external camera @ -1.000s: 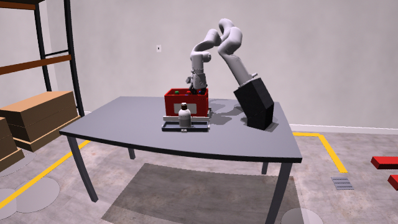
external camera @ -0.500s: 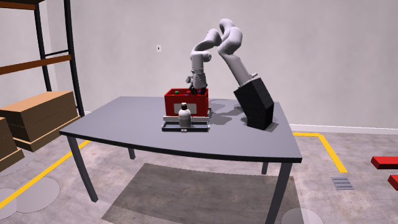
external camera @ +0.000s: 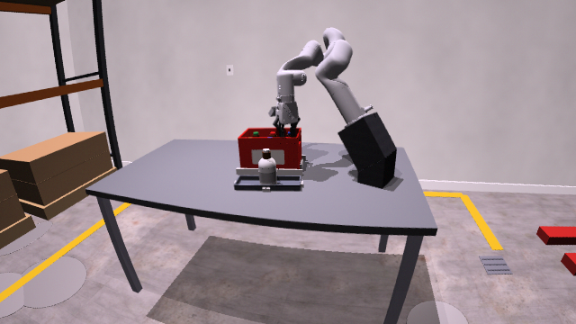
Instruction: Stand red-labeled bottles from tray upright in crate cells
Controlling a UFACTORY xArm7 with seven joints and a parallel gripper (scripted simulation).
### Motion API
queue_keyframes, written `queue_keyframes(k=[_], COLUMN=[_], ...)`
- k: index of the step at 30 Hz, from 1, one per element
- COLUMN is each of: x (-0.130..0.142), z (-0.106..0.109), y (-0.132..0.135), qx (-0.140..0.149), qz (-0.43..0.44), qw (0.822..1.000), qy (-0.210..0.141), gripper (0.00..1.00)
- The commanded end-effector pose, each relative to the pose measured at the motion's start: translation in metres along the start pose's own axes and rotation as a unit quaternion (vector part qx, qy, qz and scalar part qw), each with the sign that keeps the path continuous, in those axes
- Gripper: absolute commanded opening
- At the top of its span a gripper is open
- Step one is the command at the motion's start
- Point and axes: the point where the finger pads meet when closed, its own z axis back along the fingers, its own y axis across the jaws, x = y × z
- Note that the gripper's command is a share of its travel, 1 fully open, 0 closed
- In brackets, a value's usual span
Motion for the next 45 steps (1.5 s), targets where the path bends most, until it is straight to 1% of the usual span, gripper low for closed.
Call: queue_keyframes(k=[1,10,12,24,39,40,45], x=[0.000,0.000,0.000,0.000,0.000,0.000,0.000], z=[0.010,0.033,0.033,0.057,0.064,0.064,0.064], y=[0.000,0.000,0.000,0.000,0.000,0.000,0.000], qx=[-0.001,-0.001,-0.001,0.000,-0.001,-0.001,-0.001], qz=[0.000,0.000,0.000,0.000,0.000,0.000,0.000], qw=[1.000,1.000,1.000,1.000,1.000,1.000,1.000], qy=[0.000,0.000,0.000,0.000,0.000,0.000,0.000], gripper=[0.65,0.65,0.65,0.65,0.65,0.00,0.00])
